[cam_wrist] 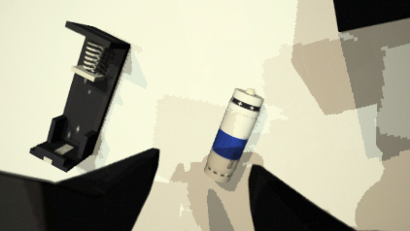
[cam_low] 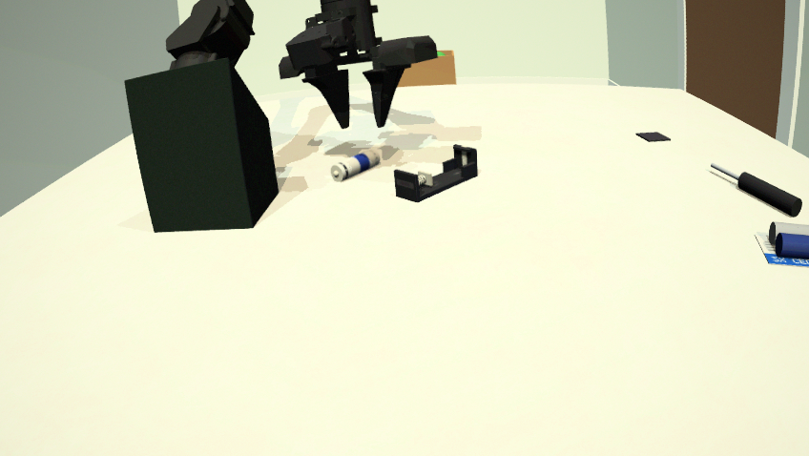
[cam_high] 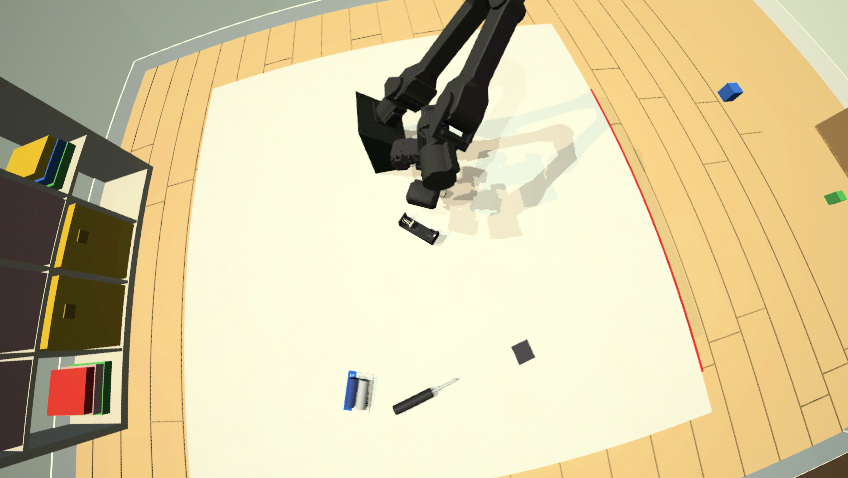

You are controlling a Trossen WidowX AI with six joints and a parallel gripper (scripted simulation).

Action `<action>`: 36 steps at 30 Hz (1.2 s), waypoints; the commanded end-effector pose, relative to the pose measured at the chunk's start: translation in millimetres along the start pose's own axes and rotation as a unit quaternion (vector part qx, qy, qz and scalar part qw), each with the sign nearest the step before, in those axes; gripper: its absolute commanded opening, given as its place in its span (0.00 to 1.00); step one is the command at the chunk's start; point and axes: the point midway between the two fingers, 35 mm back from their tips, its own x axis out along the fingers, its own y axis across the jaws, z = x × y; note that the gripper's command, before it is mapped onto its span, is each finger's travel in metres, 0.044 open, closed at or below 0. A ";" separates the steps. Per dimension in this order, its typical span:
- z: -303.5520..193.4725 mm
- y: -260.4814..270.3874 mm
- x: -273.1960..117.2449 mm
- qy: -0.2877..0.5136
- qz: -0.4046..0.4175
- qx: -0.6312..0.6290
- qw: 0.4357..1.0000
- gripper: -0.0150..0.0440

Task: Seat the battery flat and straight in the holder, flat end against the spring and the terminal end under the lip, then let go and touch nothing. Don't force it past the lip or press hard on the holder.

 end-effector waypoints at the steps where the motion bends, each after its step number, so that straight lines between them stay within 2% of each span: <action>1: 2.5 -12.6 3.3 0.008 -0.037 0.085 0.996 0.64; 9: 2.5 -12.5 4.4 0.008 -0.037 0.085 0.996 0.64; 36: 1.5 -15.5 48.0 0.008 -0.037 0.084 0.996 0.64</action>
